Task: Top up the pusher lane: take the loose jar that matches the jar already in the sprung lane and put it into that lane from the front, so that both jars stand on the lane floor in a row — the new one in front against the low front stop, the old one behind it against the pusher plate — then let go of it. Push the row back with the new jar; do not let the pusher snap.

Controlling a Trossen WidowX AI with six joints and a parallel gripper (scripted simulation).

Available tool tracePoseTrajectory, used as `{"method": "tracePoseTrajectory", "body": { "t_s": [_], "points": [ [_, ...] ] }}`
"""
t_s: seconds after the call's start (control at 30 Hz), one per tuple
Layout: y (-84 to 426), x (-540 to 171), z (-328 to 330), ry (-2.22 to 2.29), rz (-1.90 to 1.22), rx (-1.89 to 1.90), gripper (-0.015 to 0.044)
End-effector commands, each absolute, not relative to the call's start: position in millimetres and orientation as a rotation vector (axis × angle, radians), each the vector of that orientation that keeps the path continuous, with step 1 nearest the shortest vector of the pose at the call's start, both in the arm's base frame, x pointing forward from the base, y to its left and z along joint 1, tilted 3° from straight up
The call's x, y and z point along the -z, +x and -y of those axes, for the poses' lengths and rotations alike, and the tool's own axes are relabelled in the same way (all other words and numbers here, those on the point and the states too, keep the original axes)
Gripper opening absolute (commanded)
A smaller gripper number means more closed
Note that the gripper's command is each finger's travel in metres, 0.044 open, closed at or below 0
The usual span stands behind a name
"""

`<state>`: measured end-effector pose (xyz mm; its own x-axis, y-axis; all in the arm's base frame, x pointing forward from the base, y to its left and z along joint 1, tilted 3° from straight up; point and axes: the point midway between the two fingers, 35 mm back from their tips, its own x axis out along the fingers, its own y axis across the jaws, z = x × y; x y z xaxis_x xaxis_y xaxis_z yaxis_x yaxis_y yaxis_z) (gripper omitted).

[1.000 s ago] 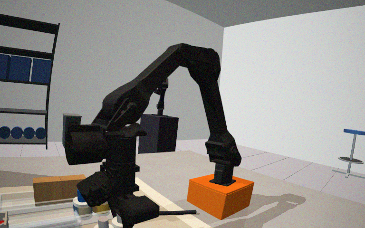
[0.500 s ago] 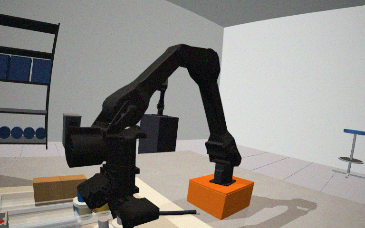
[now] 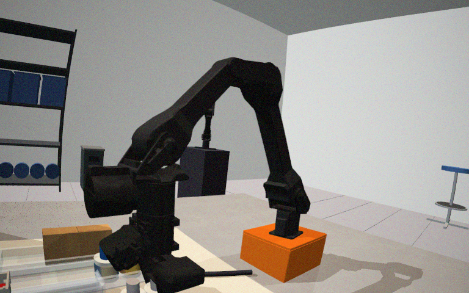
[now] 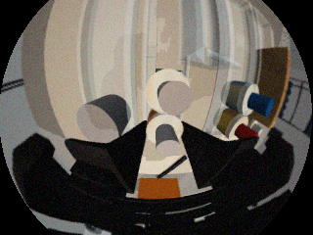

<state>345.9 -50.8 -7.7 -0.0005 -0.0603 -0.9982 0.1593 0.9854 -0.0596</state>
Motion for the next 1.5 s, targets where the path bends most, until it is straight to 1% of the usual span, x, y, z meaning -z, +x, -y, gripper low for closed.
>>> {"method": "tracePoseTrajectory", "body": {
  "t_s": [0.0, 1.47],
  "points": [
    [351.4, 7.8, 51.8, 0.074, -1.539, 0.171, 0.0],
    [343.9, 9.5, 50.7, 0.075, -1.54, 0.171, 0.0]
  ]
}}
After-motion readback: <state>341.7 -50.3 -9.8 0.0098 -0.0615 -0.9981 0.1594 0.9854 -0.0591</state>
